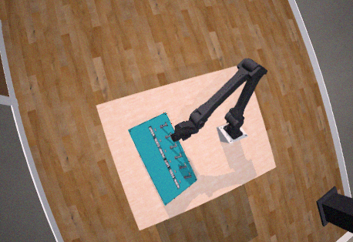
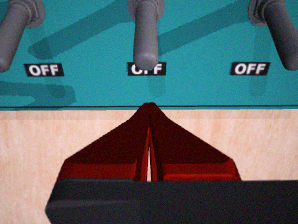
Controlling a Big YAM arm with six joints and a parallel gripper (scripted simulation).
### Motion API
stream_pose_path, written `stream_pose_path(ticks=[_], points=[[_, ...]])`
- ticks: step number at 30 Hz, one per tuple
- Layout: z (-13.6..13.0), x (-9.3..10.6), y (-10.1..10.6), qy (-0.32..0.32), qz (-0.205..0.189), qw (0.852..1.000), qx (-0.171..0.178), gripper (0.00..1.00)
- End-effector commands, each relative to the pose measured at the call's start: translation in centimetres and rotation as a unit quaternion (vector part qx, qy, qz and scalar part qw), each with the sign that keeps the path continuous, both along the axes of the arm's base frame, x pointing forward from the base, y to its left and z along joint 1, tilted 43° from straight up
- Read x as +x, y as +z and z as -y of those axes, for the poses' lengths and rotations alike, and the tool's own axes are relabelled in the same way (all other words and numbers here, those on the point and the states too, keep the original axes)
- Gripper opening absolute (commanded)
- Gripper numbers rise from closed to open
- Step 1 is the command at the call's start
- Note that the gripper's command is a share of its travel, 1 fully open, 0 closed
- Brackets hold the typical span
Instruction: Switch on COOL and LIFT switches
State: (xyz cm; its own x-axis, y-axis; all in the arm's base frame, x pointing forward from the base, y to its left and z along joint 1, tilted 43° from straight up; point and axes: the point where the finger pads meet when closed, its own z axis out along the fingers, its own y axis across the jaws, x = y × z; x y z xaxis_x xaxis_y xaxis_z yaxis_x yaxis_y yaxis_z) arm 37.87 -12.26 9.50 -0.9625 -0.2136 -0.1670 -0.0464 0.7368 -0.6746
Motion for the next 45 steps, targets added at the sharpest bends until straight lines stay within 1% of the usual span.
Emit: stream_pose_path(ticks=[1, 36, 45], points=[[0.15, 0.73, 0.10, 0.004, 0.003, 1.000, -0.001, 0.00], [0.15, 0.70, 0.08, 0.003, 0.004, 1.000, 0.000, 0.00], [0.35, 0.54, -0.20, 0.001, 0.004, 1.000, -0.001, 0.00]])
